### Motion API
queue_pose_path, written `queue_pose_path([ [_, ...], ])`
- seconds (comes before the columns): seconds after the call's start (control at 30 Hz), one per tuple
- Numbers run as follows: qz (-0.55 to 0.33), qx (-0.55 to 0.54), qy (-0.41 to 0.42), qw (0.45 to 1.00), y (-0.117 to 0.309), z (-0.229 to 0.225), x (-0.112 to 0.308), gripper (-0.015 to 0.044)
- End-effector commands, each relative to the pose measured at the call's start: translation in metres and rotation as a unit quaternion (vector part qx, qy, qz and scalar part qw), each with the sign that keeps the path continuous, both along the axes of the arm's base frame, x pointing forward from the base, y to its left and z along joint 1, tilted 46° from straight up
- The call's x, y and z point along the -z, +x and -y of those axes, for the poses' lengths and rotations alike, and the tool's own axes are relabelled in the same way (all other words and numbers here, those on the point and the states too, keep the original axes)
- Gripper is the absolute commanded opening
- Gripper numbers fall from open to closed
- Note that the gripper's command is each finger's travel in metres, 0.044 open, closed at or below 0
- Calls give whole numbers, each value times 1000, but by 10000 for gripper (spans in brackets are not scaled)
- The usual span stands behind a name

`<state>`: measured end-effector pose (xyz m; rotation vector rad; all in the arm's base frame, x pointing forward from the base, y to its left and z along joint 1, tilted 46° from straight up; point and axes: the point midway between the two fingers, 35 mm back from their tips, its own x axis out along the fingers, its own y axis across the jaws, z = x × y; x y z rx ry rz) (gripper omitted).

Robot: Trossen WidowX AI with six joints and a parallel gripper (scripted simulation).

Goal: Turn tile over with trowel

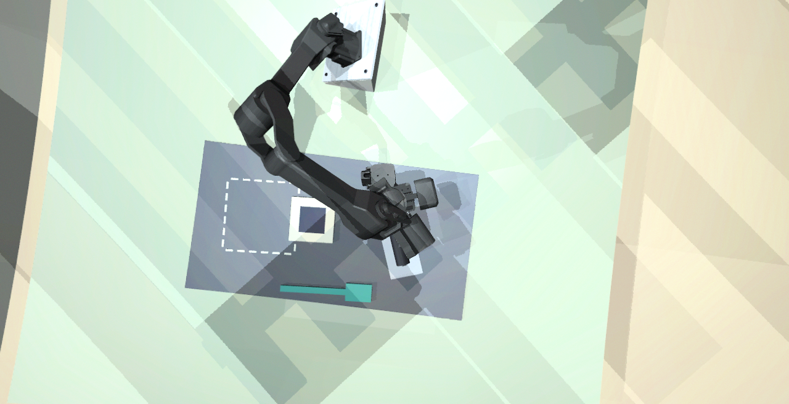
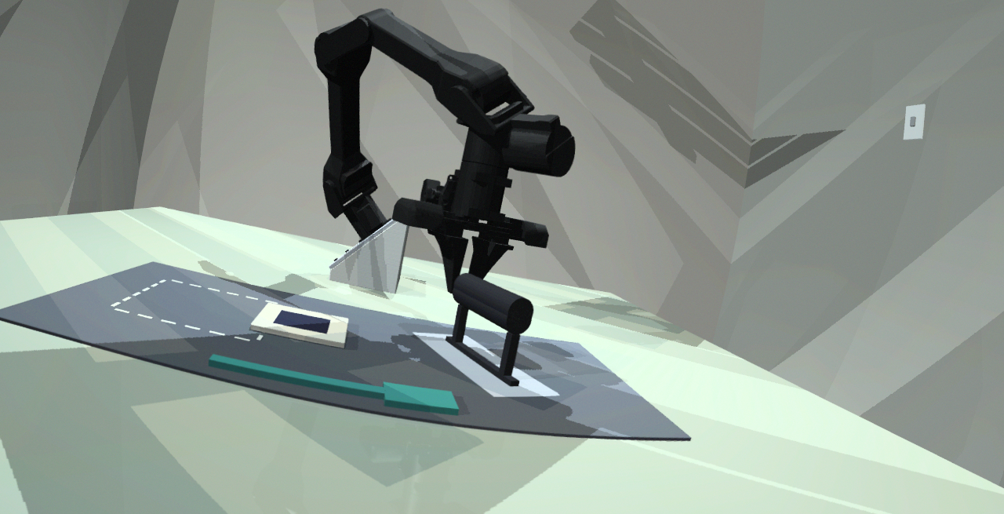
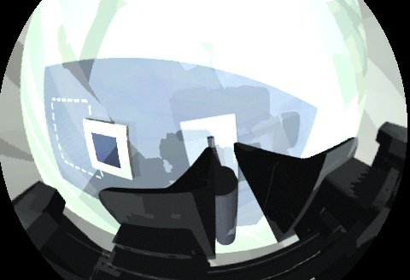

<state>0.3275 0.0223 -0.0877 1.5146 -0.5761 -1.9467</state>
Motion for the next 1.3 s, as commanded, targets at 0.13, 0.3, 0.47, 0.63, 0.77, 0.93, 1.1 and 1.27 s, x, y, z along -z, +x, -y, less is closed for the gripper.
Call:
queue_pose_path([
  [0.13,1,-1,2,1000,0,-16,8,100],
  [0.3,2,-3,4,1000,-4,-49,26,100],
  [0.47,2,-4,4,1000,-12,-79,43,100],
  [0.63,2,-4,4,1000,-13,-83,45,100],
  [0.77,-1,-9,3,1000,-13,-78,43,100],
  [0.93,0,-6,3,1000,-13,-78,44,100],
  [1.1,0,-6,3,1000,-13,-78,44,48],
  [1.27,0,-6,3,1000,-13,-78,44,0],
])
